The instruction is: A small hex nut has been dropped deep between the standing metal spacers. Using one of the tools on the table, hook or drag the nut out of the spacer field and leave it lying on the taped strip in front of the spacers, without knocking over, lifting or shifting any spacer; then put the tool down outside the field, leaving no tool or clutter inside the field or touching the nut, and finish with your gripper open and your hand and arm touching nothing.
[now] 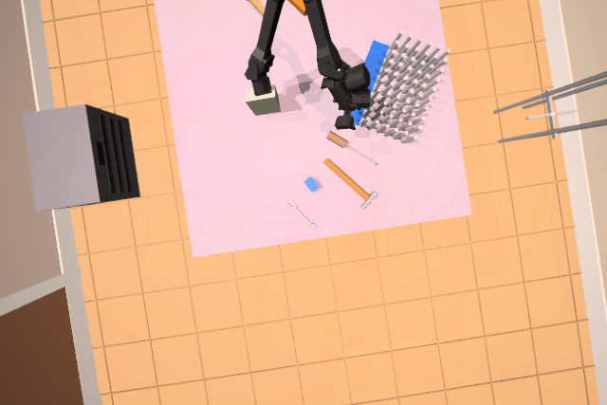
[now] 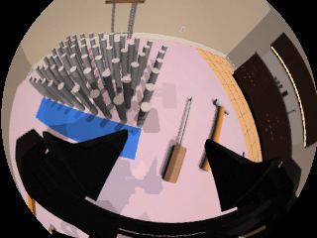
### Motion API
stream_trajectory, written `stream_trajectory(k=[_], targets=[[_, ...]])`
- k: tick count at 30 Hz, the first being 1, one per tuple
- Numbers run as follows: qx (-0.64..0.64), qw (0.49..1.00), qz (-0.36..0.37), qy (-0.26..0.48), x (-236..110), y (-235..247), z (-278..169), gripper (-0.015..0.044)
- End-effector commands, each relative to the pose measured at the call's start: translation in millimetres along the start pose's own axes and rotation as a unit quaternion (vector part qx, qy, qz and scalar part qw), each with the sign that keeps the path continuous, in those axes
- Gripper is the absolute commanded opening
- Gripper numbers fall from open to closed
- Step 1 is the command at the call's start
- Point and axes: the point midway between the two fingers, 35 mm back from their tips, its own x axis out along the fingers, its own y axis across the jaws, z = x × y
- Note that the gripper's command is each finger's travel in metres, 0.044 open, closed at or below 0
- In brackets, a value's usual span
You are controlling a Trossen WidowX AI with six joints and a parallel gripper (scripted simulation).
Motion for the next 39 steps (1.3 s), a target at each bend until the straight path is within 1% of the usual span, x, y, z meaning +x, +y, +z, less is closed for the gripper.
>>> stream_trajectory(k=[1, 4, 15, 17, 19, 21, 35, 39], targets=[[0.132, 0.982, 0.038, 0.126, -0.5, -64.0, -25.9, 0.0440], [0.167, 0.973, 0.055, 0.151, -3.8, -75.7, -32.3, 0.0440], [0.167, 0.973, 0.055, 0.151, -3.8, -75.7, -32.3, 0.0440], [0.167, 0.973, 0.055, 0.151, 4.4, -73.6, -37.9, 0.0440], [0.167, 0.973, 0.055, 0.151, 26.3, -67.2, -55.4, 0.0440], [0.167, 0.973, 0.056, 0.152, 39.8, -62.5, -68.5, 0.0440], [0.167, 0.973, 0.056, 0.152, 41.4, -59.1, -69.0, 0.0440], [0.167, 0.973, 0.056, 0.152, 41.4, -59.1, -69.0, 0.0335]])
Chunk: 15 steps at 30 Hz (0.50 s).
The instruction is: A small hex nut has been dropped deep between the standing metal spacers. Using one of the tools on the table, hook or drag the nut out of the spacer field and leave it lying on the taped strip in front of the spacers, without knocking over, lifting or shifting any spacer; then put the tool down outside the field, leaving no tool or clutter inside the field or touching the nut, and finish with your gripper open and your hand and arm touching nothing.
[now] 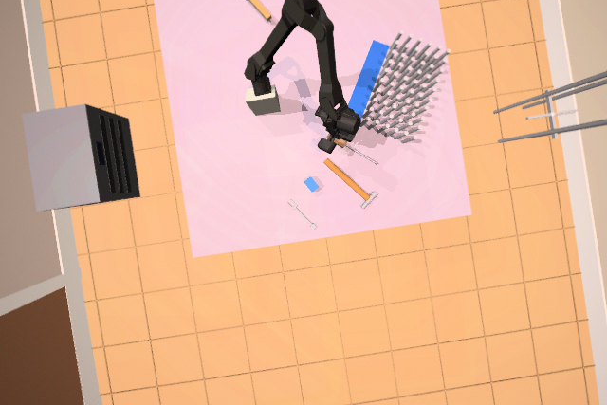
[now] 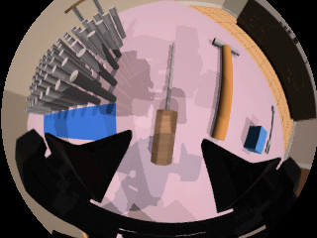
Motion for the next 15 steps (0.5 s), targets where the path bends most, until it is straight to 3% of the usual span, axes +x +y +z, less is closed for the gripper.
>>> stream_trajectory(k=[1, 3, 15], targets=[[0.001, 1.000, 0.002, 0.000, 0.4, 1.7, -0.1, 0.0309], [0.001, 1.000, 0.002, 0.000, 0.4, 1.7, -0.1, 0.0280], [0.001, 1.000, 0.002, 0.000, 2.8, 1.7, -0.8, 0.0280]])
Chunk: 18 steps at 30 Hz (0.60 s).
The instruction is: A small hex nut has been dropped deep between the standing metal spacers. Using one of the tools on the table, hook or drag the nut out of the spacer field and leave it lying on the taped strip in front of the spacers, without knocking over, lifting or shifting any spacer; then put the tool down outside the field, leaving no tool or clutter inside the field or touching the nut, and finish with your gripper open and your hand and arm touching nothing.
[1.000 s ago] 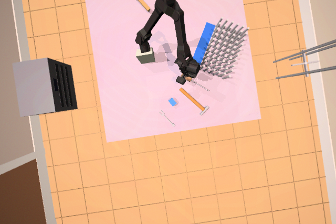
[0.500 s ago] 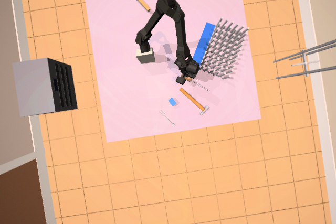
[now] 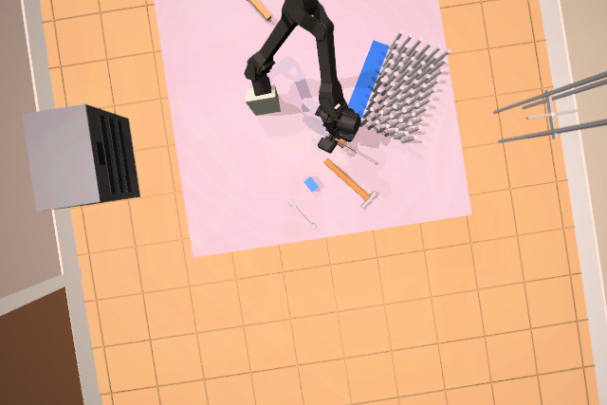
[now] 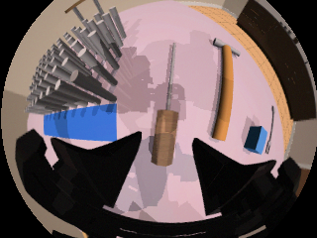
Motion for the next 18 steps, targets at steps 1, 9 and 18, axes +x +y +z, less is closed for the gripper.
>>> stream_trajectory(k=[1, 9, 18], targets=[[0.001, 1.000, 0.002, 0.000, 3.7, 0.7, -1.4, 0.0280], [0.001, 1.000, 0.002, 0.000, 16.2, 0.9, -5.8, 0.0280], [0.001, 1.000, 0.002, 0.000, 29.9, 1.1, -11.5, 0.0280]])
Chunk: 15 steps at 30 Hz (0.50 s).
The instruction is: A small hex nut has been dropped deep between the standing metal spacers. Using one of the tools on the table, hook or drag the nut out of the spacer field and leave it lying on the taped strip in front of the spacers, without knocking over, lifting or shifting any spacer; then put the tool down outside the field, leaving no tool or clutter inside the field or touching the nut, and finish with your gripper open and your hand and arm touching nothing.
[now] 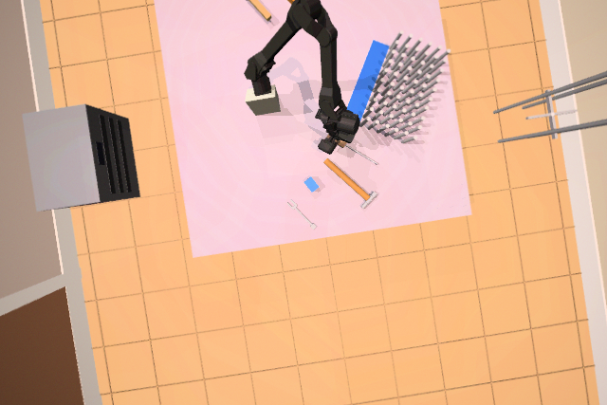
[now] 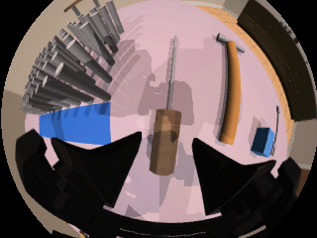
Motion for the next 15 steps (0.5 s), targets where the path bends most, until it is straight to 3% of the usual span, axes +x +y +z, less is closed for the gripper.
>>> stream_trajectory(k=[1, 15], targets=[[0.002, 1.000, 0.002, 0.003, 7.7, 0.5, -4.9, 0.0280], [0.002, 1.000, 0.002, 0.003, 27.5, 0.6, -15.6, 0.0280]])
